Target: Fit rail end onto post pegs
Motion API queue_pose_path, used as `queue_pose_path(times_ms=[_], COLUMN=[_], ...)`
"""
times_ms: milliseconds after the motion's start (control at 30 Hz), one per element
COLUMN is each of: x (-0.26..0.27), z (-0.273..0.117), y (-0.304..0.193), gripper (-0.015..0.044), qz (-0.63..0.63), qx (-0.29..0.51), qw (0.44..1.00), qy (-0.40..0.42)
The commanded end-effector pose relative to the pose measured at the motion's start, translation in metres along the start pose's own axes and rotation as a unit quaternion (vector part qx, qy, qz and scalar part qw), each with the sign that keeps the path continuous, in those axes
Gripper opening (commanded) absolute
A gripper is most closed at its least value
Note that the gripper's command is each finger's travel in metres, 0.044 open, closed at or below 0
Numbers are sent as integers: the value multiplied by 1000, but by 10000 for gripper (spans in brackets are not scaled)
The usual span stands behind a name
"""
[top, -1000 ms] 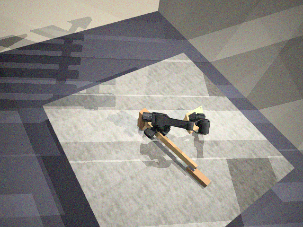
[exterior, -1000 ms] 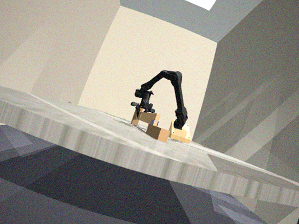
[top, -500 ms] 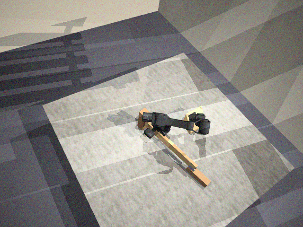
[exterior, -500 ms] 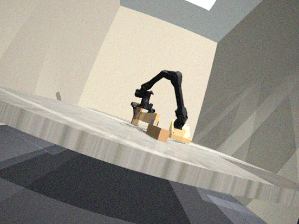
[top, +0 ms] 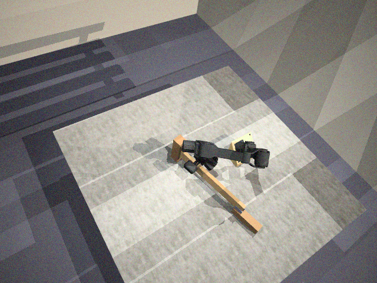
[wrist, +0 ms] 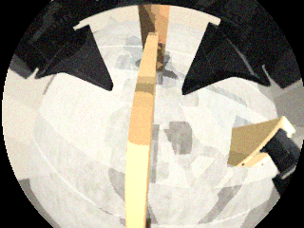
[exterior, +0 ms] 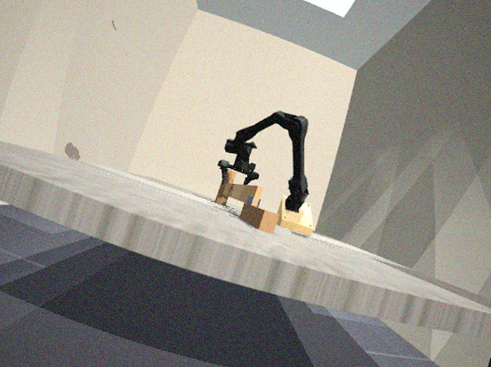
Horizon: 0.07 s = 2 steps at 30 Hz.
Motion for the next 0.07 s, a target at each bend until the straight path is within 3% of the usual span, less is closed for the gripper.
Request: queue_pose_path(times_ms=[0, 33], x=[1, 1], z=[0, 0], y=[0, 0], gripper=[440, 440], qz=[-1, -1], qx=[0, 0], qw=[1000, 1000], qy=[2, 2])
Point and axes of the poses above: the point midway between the two fingers, 35 mm back from their tips, its own z axis out along the fingers, its own x axis across the jaws, y = z × x, the point moved 8 cm from there along -z, back along the fingers, and after that the axes turned 4 degrees about -z, right-handed, at the moved point
